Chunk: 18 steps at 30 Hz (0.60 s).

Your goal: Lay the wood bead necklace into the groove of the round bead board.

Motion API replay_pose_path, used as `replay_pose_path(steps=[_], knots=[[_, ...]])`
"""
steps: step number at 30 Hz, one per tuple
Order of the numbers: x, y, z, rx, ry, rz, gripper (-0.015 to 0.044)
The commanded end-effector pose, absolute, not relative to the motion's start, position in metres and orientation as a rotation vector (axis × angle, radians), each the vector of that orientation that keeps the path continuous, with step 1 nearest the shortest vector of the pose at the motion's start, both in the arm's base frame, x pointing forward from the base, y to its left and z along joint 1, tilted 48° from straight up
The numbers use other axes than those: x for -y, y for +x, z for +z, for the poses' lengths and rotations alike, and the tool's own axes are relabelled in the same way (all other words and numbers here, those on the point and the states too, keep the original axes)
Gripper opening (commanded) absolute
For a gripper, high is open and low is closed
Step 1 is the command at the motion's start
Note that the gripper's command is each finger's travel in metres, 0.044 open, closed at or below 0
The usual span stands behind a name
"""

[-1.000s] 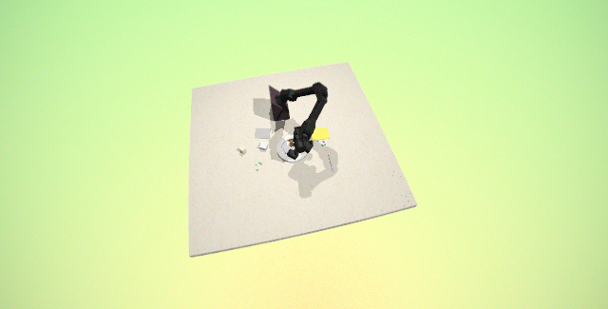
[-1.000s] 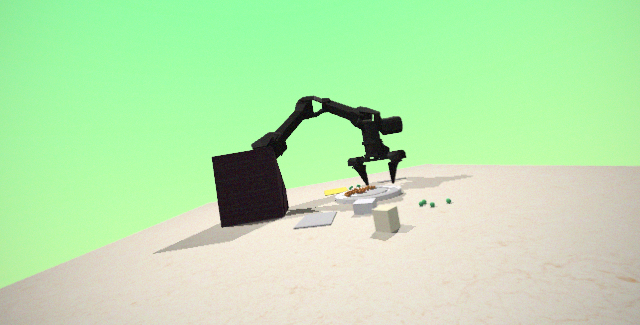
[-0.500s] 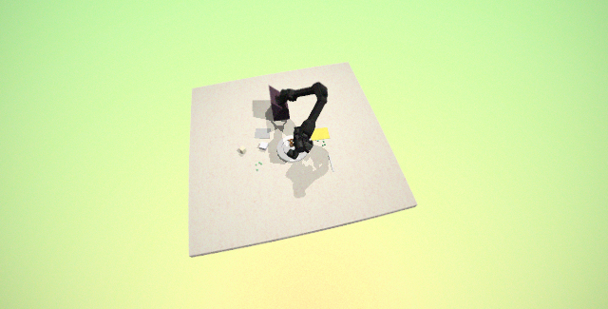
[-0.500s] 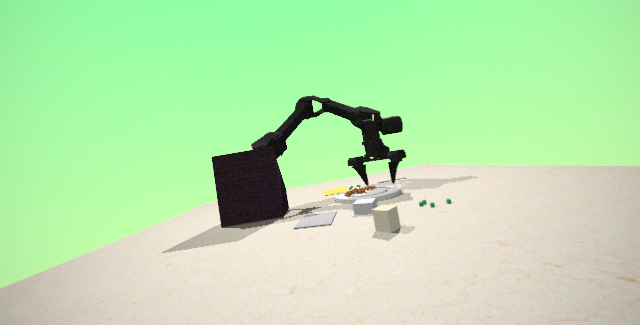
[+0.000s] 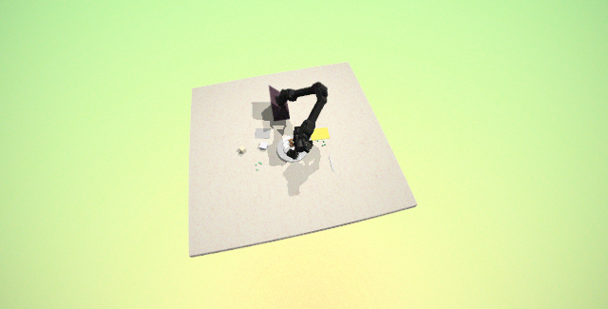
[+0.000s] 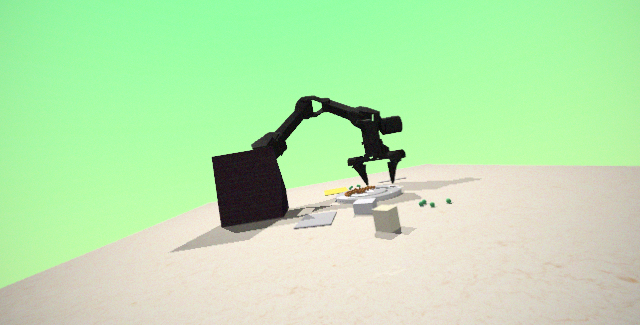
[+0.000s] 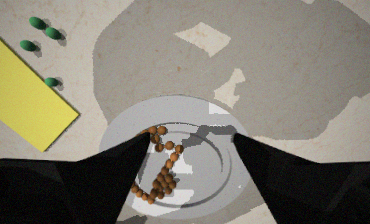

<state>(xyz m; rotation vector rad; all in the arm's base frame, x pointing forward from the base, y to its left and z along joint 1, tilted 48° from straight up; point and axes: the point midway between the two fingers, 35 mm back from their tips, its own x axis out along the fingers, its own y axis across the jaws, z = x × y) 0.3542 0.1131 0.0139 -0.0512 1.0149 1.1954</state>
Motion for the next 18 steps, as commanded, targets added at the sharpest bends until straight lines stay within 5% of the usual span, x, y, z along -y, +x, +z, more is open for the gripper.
replay_pose_path(steps=[1,9,18], knots=[[-0.102,0.340,0.012,-1.090,0.049,1.128,0.0335],[-0.070,0.285,0.003,-1.331,0.402,0.859,0.0125],[-0.059,0.251,-0.001,-1.445,0.602,0.696,0.0120]])
